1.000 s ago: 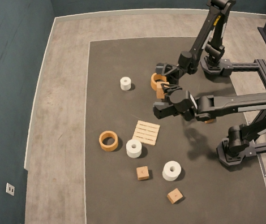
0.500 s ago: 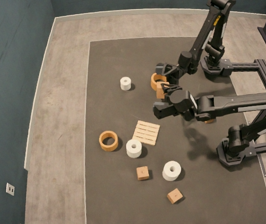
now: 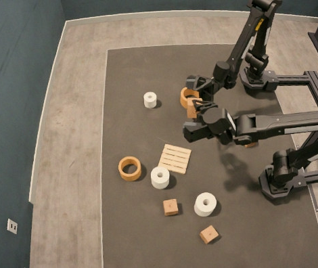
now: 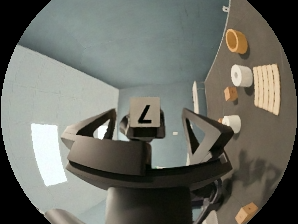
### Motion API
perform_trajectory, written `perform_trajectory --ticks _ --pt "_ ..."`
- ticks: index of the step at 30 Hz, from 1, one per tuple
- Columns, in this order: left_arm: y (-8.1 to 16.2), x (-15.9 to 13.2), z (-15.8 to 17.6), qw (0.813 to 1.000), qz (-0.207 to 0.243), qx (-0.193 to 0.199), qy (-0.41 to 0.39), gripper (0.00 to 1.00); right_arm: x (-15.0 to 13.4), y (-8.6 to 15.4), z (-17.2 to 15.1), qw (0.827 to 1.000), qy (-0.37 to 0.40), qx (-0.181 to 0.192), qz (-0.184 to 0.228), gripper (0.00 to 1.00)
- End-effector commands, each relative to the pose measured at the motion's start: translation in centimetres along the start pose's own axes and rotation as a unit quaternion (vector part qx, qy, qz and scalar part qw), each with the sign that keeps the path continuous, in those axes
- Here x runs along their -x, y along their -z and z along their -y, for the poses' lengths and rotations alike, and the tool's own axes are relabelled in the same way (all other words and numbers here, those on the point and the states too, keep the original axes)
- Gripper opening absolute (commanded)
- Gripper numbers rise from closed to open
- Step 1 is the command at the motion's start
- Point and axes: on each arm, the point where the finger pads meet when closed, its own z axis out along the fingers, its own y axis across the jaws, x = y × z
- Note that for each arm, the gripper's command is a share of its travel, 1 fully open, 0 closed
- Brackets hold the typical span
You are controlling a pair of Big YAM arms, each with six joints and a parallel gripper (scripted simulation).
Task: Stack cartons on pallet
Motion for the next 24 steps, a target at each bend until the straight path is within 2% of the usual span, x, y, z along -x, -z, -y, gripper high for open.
perform_trajectory --ticks 1,16,19,22,23,24 --pt "0.2 1.2 2.2 1.0 0.008 -0.011 -0.008 0.46 0.1 -0.1 -0.4 1.0 -0.005 0.012 -0.001 1.0" --pt "0.2 1.2 2.2 1.0 0.008 -0.011 -0.008 0.46 0.1 -0.1 -0.4 1.0 -0.005 0.012 -0.001 1.0" --pt "0.8 1.5 1.4 1.0 0.013 -0.005 -0.016 0.46 0.7 -0.7 -2.4 0.999 0.038 0.027 0.007 1.0" --pt "2.2 1.7 0.2 0.999 0.017 -0.006 -0.034 0.46 2.8 -0.9 -1.9 0.994 0.104 -0.005 0.032 1.0" --pt "2.7 0.9 -2.0 1.0 0.012 0.001 -0.022 0.46 3.9 -1.0 -1.9 0.991 0.127 -0.018 0.045 1.0" --pt "3.3 1.0 -2.7 1.0 0.012 0.001 -0.025 0.46 4.9 -0.9 -1.8 0.986 0.153 -0.032 0.056 1.0"
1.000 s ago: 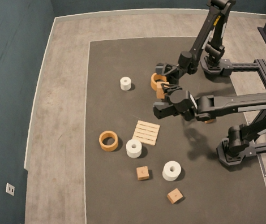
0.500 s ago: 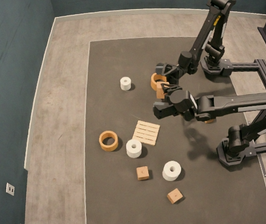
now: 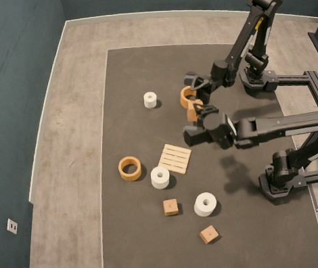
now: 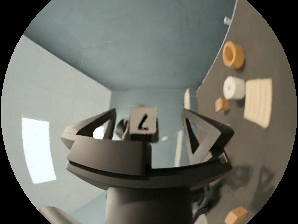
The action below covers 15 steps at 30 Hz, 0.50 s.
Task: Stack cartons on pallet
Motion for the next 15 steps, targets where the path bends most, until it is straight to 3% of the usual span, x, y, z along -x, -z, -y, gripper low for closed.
perform_trajectory --ticks 1,5,14,15 --pt "2.5 0.4 -2.5 1.0 0.012 0.009 -0.014 0.46 3.9 -1.2 -1.7 0.993 0.105 -0.02 0.042 1.0" --pt "3.0 1.4 -3.1 1.0 0.012 0.01 -0.021 0.46 5.4 -1.1 -1.5 0.987 0.146 -0.042 0.055 1.0" --pt "7.2 1.4 -8.0 1.0 0.009 0.007 -0.029 0.46 13.4 1.0 -0.8 0.927 0.312 -0.176 0.106 1.0" --pt "7.7 2.4 -7.4 0.999 0.013 0.004 -0.043 0.46 14.2 1.4 -0.8 0.919 0.327 -0.191 0.109 1.0"
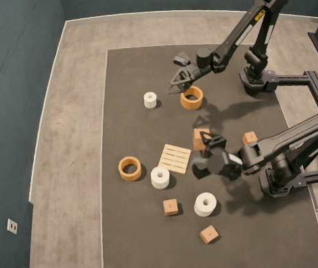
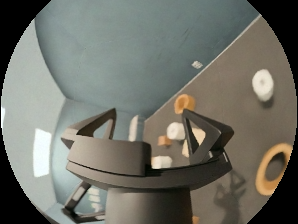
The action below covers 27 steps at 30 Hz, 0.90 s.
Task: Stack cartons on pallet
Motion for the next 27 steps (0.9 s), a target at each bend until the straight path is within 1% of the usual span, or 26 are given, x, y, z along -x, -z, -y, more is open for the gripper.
perform_trajectory --ticks 1,3,5,9,11,14,17,19,20,22,23,24,27 --pt "1.3 1.5 -0.6 0.999 -0.005 0.01 -0.047 0.46 3.7 -1.0 -1.2 0.993 0.116 -0.032 0.018 1.0" --pt "2.0 1.6 -1.5 0.999 -0.006 0.009 -0.048 0.46 5.1 -0.7 -0.3 0.987 0.15 -0.062 0.019 1.0" --pt "2.0 1.6 -1.5 0.999 -0.006 0.009 -0.048 0.46 5.1 -0.7 -0.3 0.987 0.15 -0.062 0.019 1.0" --pt "3.2 1.7 -2.9 0.998 -0.007 0.009 -0.057 0.46 7.6 0.4 1.6 0.969 0.219 -0.117 0.014 1.0" --pt "4.1 1.7 -4.0 0.998 -0.007 0.008 -0.057 0.46 9.3 1.4 2.8 0.953 0.26 -0.156 0.007 1.0" --pt "5.2 1.8 -5.2 0.998 -0.007 0.007 -0.063 0.46 11.3 3.0 4.2 0.929 0.309 -0.202 -0.009 1.0" --pt "6.4 2.7 -6.7 0.995 0.002 0.009 -0.097 0.46 13.0 4.7 5.5 0.902 0.354 -0.244 -0.03 1.0" --pt "7.0 3.3 -7.7 0.994 0.008 0.012 -0.112 0.46 13.8 5.7 6.1 0.888 0.373 -0.264 -0.043 1.0" --pt "7.2 2.5 -8.9 0.994 0.008 0.013 -0.104 0.46 14.3 6.3 6.5 0.88 0.384 -0.275 -0.05 1.0" --pt "7.2 2.5 -8.9 0.994 0.008 0.013 -0.104 0.46 14.3 6.3 6.5 0.88 0.384 -0.275 -0.05 1.0" --pt "7.5 2.6 -9.5 0.993 0.008 0.015 -0.118 0.46 14.3 6.7 7.5 0.871 0.392 -0.288 -0.065 1.0" --pt "8.0 3.0 -10.2 0.991 0.011 0.018 -0.135 0.46 15.0 7.4 7.1 0.864 0.404 -0.294 -0.066 1.0" --pt "9.5 3.9 -12.6 0.989 0.021 0.028 -0.141 0.46 16.1 9.3 7.8 0.841 0.425 -0.322 -0.089 1.0"
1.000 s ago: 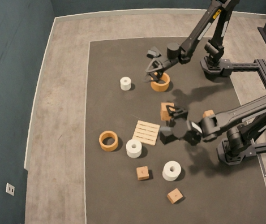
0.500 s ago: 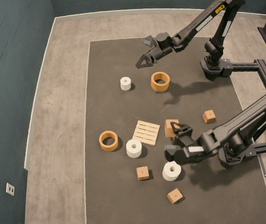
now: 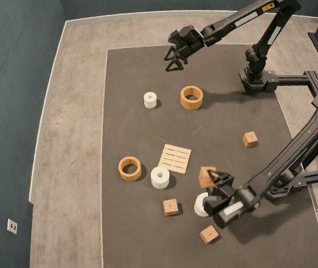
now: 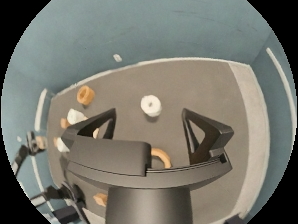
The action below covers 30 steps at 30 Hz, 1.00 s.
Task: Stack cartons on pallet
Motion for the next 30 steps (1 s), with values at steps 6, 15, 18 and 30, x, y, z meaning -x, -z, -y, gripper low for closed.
perform_trajectory --ticks 6,15,18,30 --pt "4.4 3.1 -6.4 0.996 -0.015 0.014 -0.09 0.46 3.5 2.7 3.5 0.995 0.086 -0.041 -0.021 1.0" --pt "9.1 2.0 -11.2 0.999 -0.034 0.002 -0.011 0.46 3.9 3.3 4.3 0.995 0.085 -0.051 -0.028 1.0" --pt "10.9 1.2 -11.8 0.997 -0.046 -0.022 0.052 0.46 3.4 2.9 4.5 0.994 0.084 -0.052 -0.036 1.0" --pt "11.7 1.2 -12.3 0.995 -0.054 0.007 0.089 0.46 3.4 2.9 4.4 0.994 0.085 -0.051 -0.036 1.0"
